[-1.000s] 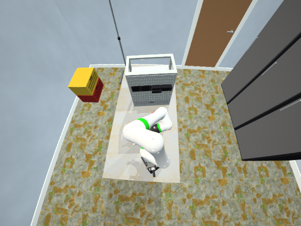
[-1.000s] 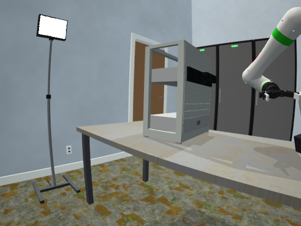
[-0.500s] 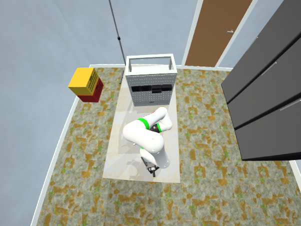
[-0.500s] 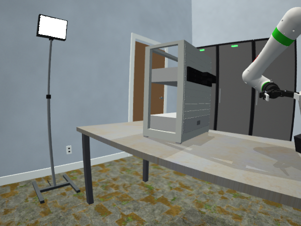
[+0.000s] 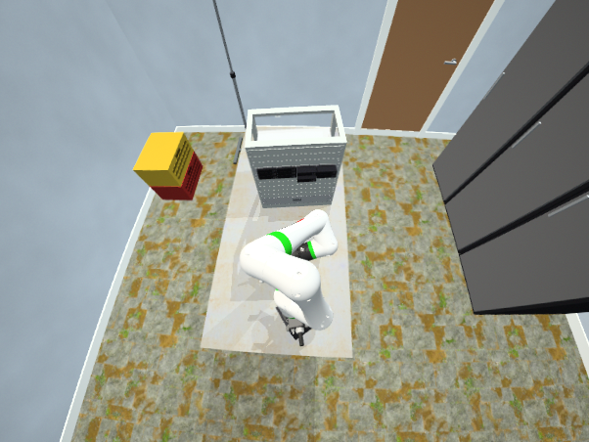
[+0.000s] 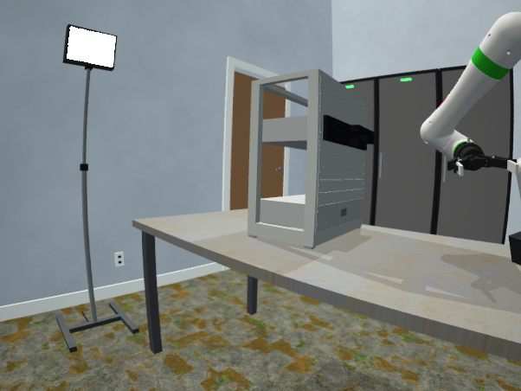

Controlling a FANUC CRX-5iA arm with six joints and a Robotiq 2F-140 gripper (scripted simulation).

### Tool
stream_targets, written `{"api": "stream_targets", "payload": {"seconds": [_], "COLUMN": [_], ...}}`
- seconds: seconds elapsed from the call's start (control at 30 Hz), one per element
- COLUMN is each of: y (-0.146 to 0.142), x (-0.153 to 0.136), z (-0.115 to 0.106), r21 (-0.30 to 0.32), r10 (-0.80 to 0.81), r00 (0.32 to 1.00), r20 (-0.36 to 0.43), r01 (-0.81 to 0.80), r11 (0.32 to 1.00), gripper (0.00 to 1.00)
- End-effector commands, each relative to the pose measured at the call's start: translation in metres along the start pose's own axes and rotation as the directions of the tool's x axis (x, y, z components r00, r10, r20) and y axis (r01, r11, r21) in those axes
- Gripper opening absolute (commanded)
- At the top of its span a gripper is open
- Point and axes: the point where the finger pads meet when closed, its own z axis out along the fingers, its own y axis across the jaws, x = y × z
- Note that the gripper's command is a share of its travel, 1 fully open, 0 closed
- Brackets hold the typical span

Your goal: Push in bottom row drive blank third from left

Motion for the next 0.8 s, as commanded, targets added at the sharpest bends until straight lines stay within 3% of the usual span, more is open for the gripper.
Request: {"api": "stream_targets", "payload": {"seconds": [0.0,0.4,0.77], "y": [-0.004,-0.025,-0.061], "x": [0.001,0.004,0.008], "z": [-0.001,-0.004,-0.017], "r21": [0.021,0.117,0.284], "r10": [0.021,0.122,0.293], "r00": [1.0,0.992,0.955], "r20": [-0.004,-0.005,0.044], "r01": [-0.021,-0.121,-0.294], "r11": [1.0,0.986,0.913], "gripper": [1.0,1.0,1.0]}}
